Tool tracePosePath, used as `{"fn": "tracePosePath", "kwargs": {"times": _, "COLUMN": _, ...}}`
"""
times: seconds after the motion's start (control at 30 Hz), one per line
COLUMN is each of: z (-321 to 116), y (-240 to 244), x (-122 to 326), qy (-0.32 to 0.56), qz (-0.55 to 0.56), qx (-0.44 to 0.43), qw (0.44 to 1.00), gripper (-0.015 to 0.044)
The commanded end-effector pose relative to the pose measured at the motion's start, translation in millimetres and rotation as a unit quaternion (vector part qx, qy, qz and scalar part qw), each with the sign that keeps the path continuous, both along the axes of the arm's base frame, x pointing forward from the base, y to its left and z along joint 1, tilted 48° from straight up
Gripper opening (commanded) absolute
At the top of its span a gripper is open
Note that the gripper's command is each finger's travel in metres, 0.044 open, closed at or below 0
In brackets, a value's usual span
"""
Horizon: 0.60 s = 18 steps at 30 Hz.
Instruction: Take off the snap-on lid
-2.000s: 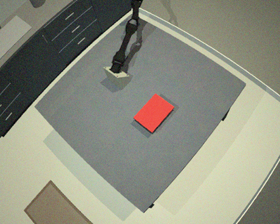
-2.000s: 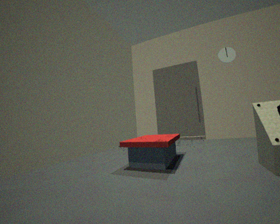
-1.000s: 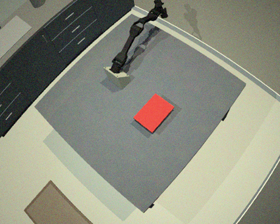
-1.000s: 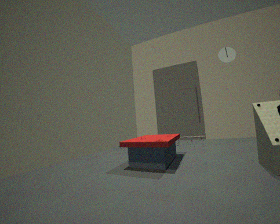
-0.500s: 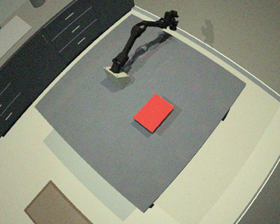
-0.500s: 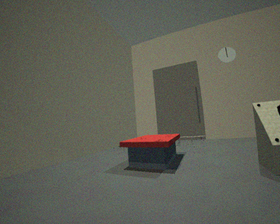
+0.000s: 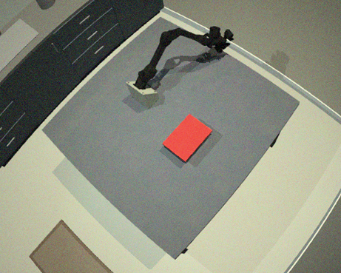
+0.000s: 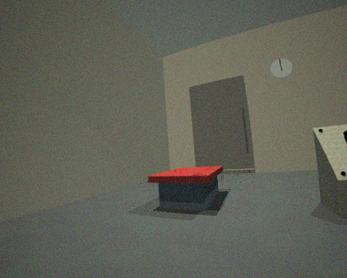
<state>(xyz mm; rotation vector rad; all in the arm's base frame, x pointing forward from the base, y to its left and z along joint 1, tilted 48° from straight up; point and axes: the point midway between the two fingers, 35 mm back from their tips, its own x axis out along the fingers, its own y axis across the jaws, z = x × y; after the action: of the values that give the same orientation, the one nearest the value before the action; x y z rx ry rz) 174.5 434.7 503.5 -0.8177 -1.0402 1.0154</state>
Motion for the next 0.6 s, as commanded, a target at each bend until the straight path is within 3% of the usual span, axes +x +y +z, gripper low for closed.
{"fn": "tracePosePath", "kwargs": {"times": 0.0, "z": -20.1, "y": -12.5, "x": 35.2, "qy": 0.067, "qz": -0.013, "qx": -0.010, "qw": 0.998, "gripper": 0.0235}}
{"fn": "tracePosePath", "kwargs": {"times": 0.37, "z": -96.6, "y": -65.3, "x": 140.4, "qy": 0.291, "qz": -0.056, "qx": -0.016, "qw": 0.955, "gripper": 0.0235}}
{"fn": "tracePosePath", "kwargs": {"times": 0.57, "z": -166.5, "y": -120.2, "x": 201.7, "qy": 0.466, "qz": -0.093, "qx": 0.004, "qw": 0.880, "gripper": 0.0235}}
